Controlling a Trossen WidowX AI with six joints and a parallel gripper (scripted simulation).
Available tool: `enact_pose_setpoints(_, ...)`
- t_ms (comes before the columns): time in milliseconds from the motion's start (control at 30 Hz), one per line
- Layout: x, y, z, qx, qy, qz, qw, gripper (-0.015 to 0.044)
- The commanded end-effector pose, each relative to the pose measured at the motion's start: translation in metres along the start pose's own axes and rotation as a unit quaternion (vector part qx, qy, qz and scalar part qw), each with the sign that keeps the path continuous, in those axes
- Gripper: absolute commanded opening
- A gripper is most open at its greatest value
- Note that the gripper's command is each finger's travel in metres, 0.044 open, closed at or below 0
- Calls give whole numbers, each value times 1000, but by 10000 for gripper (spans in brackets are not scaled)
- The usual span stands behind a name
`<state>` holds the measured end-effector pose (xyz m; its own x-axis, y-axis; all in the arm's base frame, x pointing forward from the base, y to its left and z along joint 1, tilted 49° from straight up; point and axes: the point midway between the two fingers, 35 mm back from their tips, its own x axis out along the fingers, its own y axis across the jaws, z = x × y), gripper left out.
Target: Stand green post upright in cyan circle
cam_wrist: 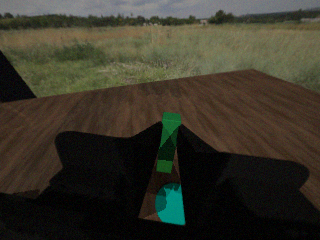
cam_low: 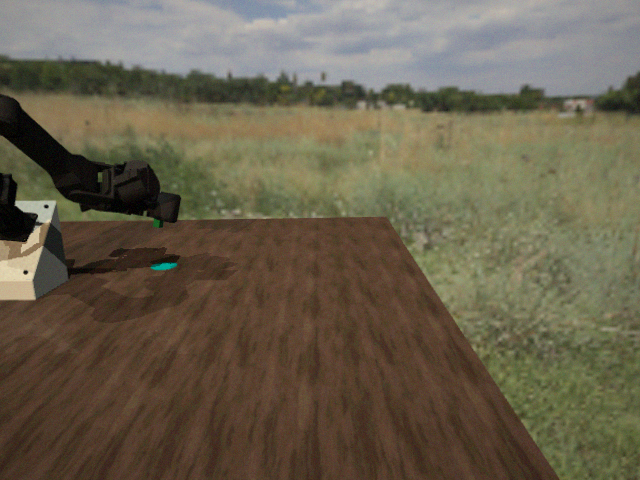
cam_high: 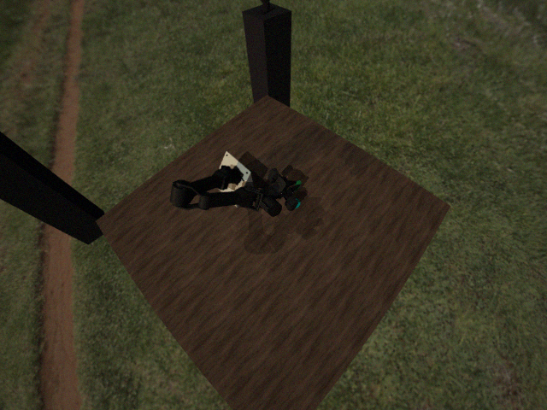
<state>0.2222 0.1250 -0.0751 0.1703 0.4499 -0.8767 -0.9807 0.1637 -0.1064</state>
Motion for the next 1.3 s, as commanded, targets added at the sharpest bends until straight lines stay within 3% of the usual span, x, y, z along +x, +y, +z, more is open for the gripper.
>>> enact_pose_setpoints(0, -4, 0, 2, -9, -15, -7, 1000, 23)
enact_pose_setpoints(800, -22, 1, 7, -58, -84, -54, 993, 23)
enact_pose_setpoints(1267, -22, 1, 7, -60, -86, -55, 993, 23)
